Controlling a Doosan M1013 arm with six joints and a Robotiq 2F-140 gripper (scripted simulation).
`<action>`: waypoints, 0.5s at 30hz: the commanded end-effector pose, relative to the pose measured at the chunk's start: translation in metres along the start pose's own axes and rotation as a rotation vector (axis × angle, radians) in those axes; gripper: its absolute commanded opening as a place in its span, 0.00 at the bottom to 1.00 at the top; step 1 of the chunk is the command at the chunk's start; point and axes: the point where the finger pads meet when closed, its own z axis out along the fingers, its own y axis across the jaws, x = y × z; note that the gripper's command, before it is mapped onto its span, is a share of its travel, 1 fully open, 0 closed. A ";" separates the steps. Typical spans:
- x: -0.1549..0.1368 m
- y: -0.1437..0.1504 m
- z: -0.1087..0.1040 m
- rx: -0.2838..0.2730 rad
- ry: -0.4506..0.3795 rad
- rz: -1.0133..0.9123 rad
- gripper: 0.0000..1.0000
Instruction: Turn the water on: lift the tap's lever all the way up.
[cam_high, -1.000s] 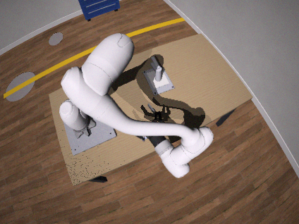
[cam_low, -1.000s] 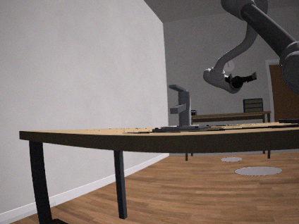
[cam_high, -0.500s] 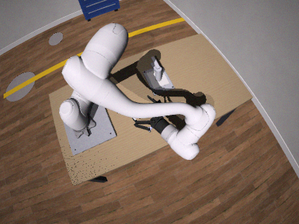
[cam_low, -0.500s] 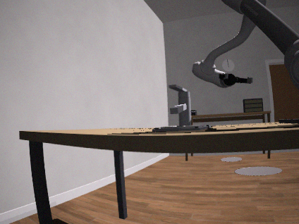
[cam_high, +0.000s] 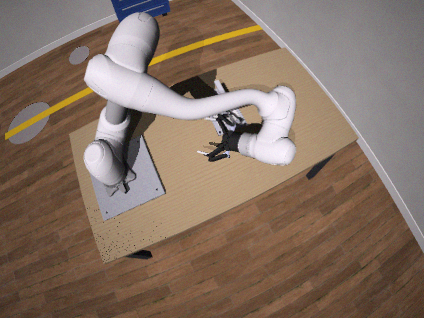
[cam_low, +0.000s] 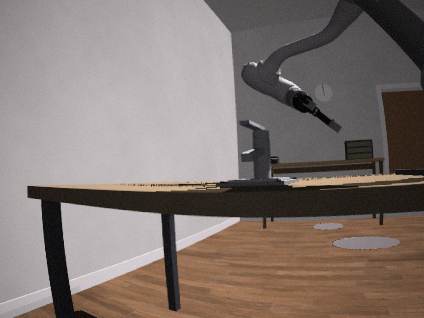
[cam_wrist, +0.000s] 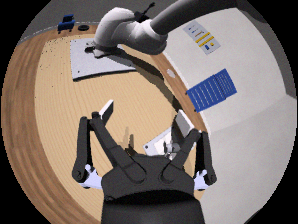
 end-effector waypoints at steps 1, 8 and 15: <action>-0.013 0.017 0.009 0.094 -0.046 -0.131 1.00; -0.035 0.051 0.021 0.263 -0.101 -0.371 1.00; -0.055 0.092 0.032 0.444 -0.136 -0.636 1.00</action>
